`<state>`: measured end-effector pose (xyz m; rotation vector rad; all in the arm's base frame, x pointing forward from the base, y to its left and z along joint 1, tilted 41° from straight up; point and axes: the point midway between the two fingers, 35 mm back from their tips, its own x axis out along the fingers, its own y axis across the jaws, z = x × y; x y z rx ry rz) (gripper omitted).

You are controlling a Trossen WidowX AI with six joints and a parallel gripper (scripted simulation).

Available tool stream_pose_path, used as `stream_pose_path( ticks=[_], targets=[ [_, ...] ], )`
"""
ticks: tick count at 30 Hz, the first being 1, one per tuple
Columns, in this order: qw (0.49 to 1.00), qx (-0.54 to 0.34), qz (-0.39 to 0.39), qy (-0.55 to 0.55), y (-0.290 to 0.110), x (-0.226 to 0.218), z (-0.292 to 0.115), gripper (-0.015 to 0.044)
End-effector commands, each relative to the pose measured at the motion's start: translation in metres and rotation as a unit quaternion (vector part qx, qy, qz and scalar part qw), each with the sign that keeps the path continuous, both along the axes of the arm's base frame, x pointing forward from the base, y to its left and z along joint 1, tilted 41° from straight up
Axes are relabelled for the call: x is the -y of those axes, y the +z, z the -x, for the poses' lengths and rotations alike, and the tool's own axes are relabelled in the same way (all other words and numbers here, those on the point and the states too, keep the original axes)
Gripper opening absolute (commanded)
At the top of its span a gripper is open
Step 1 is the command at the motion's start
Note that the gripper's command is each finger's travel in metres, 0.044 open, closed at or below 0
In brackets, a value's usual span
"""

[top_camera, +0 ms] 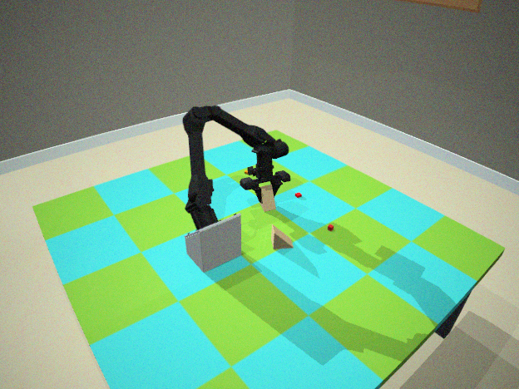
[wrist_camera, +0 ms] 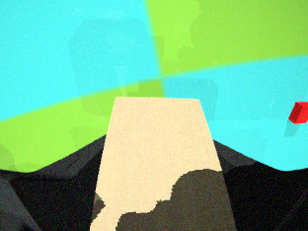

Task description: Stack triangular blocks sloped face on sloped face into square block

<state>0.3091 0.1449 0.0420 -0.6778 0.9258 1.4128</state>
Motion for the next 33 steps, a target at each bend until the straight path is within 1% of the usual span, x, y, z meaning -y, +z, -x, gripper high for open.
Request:
stream_pose_path(
  ticks=[1, 16, 28, 33],
  targets=[
    [0.999, 0.003, -0.048, -0.004, -0.002, 0.007, 0.003, 0.0000],
    [0.971, 0.017, -0.236, -0.030, -0.011, 0.034, 0.006, 0.0000],
    [0.921, 0.028, -0.385, -0.049, -0.025, 0.052, 0.010, 0.0000],
    [0.900, 0.030, -0.431, -0.053, -0.031, 0.057, 0.012, 0.0000]
  ],
)
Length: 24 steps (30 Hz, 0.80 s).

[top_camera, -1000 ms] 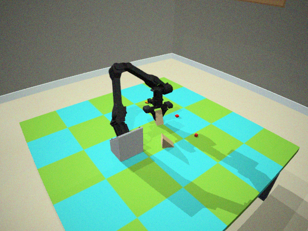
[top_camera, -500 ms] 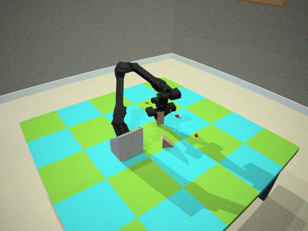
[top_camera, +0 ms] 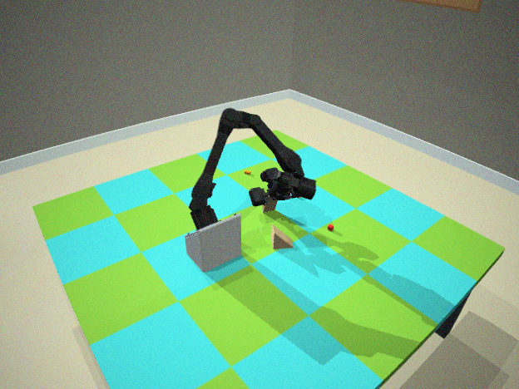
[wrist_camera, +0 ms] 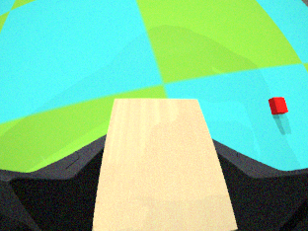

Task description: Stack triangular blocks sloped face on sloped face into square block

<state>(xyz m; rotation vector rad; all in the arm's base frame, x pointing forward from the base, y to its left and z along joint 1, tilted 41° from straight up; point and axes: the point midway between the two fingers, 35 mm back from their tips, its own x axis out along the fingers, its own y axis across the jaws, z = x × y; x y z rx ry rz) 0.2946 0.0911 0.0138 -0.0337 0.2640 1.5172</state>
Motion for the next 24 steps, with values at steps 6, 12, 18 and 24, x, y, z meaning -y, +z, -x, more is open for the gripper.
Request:
stream_pose_path(
  ticks=[6, 12, 18, 24],
  targets=[
    [0.997, -0.018, -0.075, -0.019, -0.0106, 0.0104, -0.0015, 0.0000],
    [0.999, -0.013, -0.052, -0.007, -0.0058, 0.0056, 0.0028, 0.0131],
    [0.999, -0.013, -0.052, -0.007, -0.0058, 0.0056, 0.0028, 0.0289],
    [0.999, -0.013, -0.052, -0.007, -0.0058, 0.0056, 0.0028, 0.0440]
  ],
)
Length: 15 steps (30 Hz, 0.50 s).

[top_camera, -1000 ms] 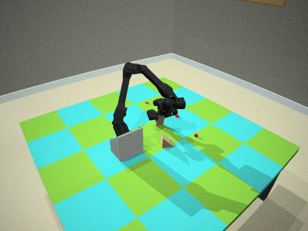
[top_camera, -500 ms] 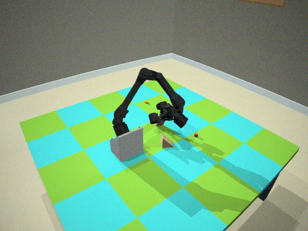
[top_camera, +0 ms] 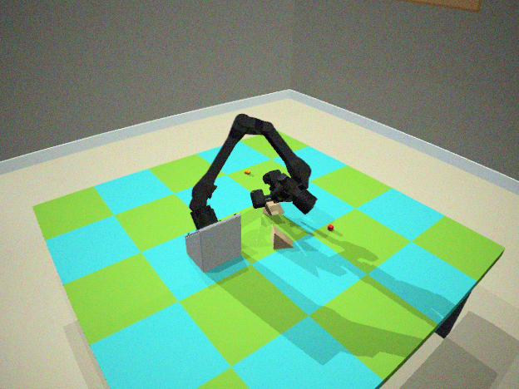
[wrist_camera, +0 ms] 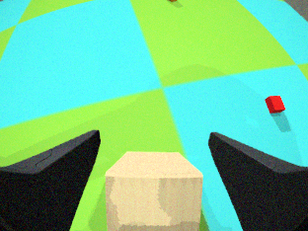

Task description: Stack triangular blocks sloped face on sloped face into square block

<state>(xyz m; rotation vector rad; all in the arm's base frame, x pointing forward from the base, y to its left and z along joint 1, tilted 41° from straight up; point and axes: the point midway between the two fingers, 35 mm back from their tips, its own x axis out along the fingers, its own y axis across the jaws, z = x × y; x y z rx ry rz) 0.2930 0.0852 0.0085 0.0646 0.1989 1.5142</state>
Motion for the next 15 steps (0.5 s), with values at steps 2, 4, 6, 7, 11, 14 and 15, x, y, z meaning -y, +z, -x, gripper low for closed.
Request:
stream_pose_path(
  ticks=[2, 4, 6, 7, 11, 14, 15],
  targets=[
    [1.000, -0.003, 0.000, 0.001, 0.000, 0.000, 0.001, 0.0440],
    [1.000, -0.003, 0.000, 0.001, 0.000, 0.000, 0.001, 0.0440],
    [1.000, -0.003, 0.000, 0.001, 0.000, 0.000, 0.001, 0.0440],
    [1.000, -0.003, 0.000, 0.001, 0.000, 0.000, 0.001, 0.0440],
    [1.000, -0.012, 0.005, -0.004, 0.008, 0.007, -0.001, 0.0440],
    [0.998, -0.044, 0.024, -0.023, 0.039, 0.032, -0.006, 0.0440],
    [0.997, -0.058, 0.032, -0.032, 0.051, 0.042, -0.006, 0.0440]
  ],
)
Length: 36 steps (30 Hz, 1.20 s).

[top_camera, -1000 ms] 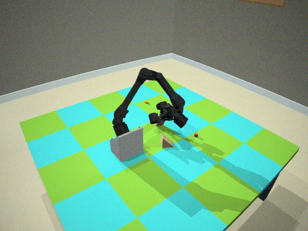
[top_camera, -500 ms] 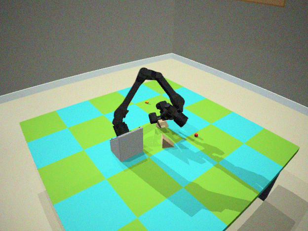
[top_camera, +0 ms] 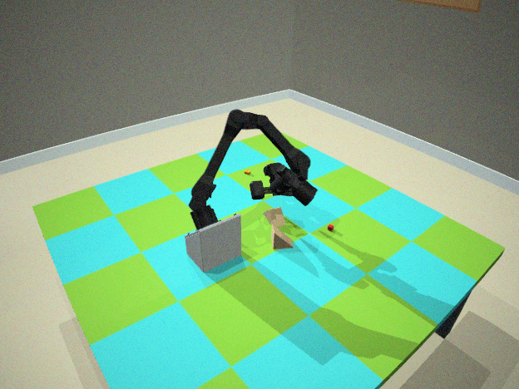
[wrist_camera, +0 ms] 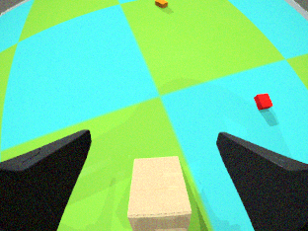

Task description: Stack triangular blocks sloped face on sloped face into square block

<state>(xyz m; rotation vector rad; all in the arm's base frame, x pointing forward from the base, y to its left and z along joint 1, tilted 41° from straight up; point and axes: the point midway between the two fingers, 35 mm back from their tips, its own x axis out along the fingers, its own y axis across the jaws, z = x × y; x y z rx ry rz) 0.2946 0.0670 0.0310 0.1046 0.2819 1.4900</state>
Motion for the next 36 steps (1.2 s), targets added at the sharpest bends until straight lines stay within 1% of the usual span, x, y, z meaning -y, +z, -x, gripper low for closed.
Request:
stream_pose_path(
  ticks=[1, 3, 8, 9, 11, 15, 20, 26, 27, 29, 36],
  targets=[
    [0.999, -0.031, 0.026, -0.031, 0.040, 0.033, -0.004, 0.0440],
    [0.997, -0.048, 0.036, -0.042, 0.055, 0.045, -0.002, 0.0440],
    [0.998, -0.037, 0.035, -0.047, 0.055, 0.045, -0.005, 0.0440],
    [0.997, -0.058, 0.039, -0.042, 0.054, 0.043, -0.004, 0.0440],
    [0.989, -0.135, 0.056, -0.023, 0.052, 0.035, 0.001, 0.0440],
    [0.949, -0.295, 0.112, 0.001, 0.046, 0.021, 0.010, 0.0440],
    [0.859, -0.469, 0.204, -0.012, 0.039, 0.007, 0.019, 0.0440],
    [0.709, -0.625, 0.314, -0.093, 0.032, -0.004, 0.025, 0.0440],
    [0.681, -0.644, 0.330, -0.113, 0.031, -0.005, 0.026, 0.0440],
    [0.644, -0.662, 0.356, -0.142, 0.029, -0.007, 0.027, 0.0440],
    [0.522, -0.712, 0.397, -0.252, 0.026, -0.012, 0.026, 0.0440]
  ],
)
